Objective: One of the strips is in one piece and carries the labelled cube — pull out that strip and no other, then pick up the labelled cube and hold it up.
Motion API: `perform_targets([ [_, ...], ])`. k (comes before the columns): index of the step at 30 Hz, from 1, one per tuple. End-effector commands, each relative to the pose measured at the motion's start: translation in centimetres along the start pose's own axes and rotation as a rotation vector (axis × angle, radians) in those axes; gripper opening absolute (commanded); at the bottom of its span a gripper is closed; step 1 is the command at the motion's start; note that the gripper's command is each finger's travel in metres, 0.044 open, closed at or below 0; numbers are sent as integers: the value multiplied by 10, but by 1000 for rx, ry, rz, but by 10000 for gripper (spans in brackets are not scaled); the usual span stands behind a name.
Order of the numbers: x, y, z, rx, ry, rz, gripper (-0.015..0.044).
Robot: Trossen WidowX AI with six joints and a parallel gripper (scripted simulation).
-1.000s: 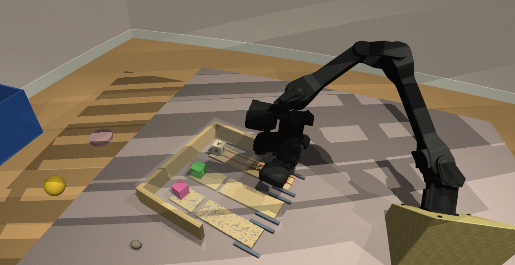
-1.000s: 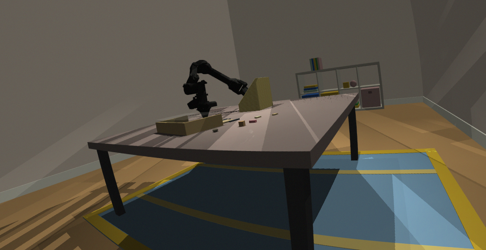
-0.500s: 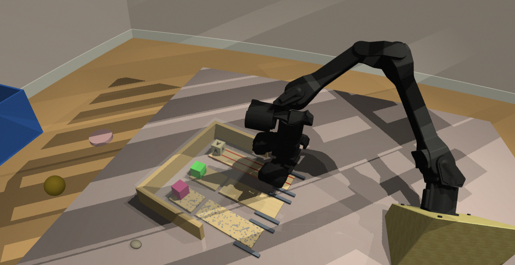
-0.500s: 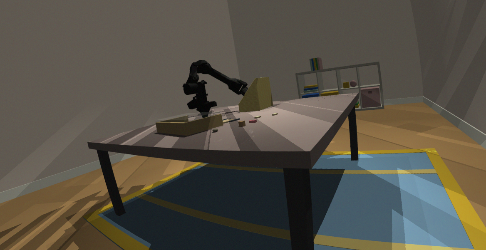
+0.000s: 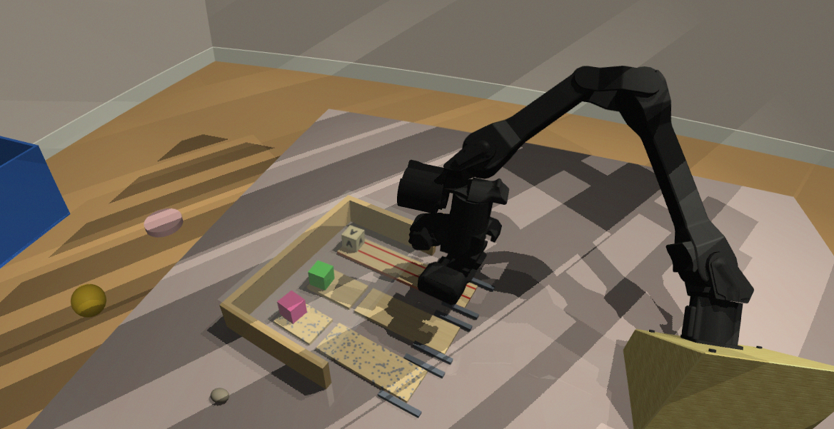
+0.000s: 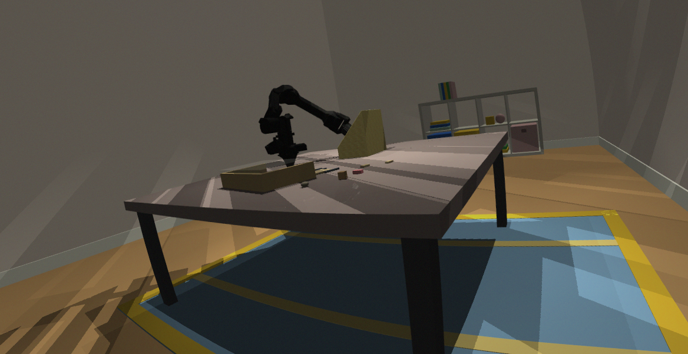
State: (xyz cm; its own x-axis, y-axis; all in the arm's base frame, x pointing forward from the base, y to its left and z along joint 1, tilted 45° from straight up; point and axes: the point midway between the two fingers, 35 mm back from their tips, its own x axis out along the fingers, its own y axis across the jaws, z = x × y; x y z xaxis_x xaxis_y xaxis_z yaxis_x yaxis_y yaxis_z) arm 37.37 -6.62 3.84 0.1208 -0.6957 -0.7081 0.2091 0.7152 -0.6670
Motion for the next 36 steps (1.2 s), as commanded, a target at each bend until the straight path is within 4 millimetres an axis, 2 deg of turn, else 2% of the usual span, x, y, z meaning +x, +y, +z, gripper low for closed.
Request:
perform_targets([
  [1, 4, 0, -10, -5, 16, -3, 0],
  [36, 5, 1, -64, -8, 18, -3, 0],
])
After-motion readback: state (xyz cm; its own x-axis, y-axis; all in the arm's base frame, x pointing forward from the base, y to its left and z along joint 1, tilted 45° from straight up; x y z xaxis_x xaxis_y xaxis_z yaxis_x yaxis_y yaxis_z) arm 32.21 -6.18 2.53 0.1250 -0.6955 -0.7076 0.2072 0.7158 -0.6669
